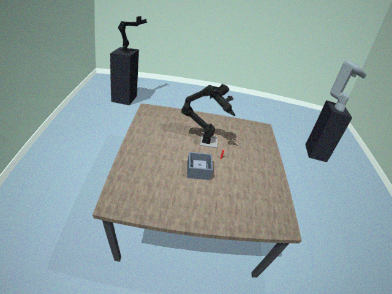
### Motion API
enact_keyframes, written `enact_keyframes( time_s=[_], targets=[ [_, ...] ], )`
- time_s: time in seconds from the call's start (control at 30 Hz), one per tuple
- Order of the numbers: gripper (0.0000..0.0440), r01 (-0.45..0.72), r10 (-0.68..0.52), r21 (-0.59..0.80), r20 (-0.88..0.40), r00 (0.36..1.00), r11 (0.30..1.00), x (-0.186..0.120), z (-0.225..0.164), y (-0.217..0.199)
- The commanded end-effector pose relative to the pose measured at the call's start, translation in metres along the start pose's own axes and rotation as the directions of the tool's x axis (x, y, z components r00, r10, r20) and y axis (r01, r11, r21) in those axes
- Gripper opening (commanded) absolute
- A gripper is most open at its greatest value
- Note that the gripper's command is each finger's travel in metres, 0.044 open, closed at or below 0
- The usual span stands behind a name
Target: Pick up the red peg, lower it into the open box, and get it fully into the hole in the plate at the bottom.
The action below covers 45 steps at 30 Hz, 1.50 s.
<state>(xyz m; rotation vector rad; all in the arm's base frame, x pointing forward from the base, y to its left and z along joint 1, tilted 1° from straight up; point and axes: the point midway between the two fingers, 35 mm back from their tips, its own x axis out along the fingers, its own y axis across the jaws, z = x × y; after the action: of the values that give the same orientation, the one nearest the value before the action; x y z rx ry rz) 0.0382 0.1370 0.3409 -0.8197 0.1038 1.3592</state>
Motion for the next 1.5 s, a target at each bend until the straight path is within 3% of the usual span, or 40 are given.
enact_keyframes(
  time_s=[0.0, 0.3, 0.63, 1.07, 1.47],
  targets=[
    [0.044, 0.01, -0.003, 0.131, -0.059, 0.998, 0.991, 0.013, -0.007, 0.0],
    [0.044, 0.083, -0.009, 0.407, -0.18, 0.984, 0.91, 0.037, -0.025, -0.004],
    [0.044, 0.208, 0.004, 0.655, -0.307, 0.952, 0.726, 0.06, -0.051, -0.008],
    [0.044, 0.403, 0.045, 0.834, -0.451, 0.891, 0.377, 0.082, -0.09, -0.012],
    [0.044, 0.565, 0.107, 0.825, -0.562, 0.82, 0.0, 0.099, -0.129, -0.011]
  ],
)
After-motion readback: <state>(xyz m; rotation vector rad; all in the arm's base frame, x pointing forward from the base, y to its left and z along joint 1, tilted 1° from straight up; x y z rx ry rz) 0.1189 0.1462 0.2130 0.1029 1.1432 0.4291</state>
